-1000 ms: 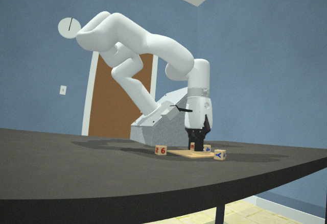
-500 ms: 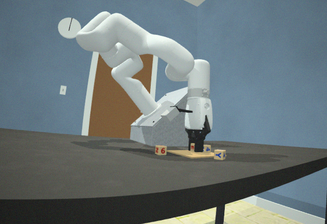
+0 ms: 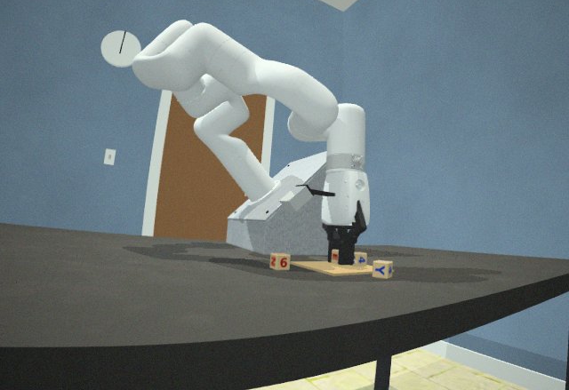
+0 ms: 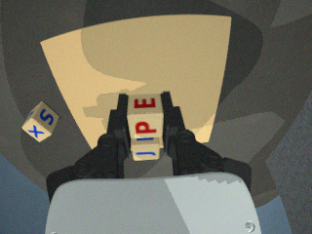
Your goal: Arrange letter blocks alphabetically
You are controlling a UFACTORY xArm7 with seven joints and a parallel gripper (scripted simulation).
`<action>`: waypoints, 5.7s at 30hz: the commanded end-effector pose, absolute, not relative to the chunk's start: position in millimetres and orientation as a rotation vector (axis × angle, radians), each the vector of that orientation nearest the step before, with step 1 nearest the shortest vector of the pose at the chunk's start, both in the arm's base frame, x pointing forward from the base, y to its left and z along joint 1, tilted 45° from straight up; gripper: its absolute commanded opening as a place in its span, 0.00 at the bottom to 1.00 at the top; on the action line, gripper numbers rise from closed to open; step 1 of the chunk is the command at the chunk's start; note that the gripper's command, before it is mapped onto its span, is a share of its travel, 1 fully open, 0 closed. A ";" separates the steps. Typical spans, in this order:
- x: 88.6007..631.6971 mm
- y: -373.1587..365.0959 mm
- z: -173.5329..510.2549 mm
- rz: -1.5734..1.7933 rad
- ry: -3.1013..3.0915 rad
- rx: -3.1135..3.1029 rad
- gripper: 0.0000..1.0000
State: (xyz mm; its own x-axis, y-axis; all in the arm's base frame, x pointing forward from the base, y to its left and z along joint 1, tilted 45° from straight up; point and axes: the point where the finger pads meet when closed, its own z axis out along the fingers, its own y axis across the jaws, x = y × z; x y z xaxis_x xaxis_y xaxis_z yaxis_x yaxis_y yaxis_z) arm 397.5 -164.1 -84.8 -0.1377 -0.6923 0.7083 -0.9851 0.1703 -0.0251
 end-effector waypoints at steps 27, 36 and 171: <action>400.4 -162.8 -83.9 0.687 -1.897 1.585 0.21; 400.4 -162.8 -83.9 0.687 -1.897 1.585 0.21; 408.9 -102.5 -23.0 0.687 -1.897 1.585 1.00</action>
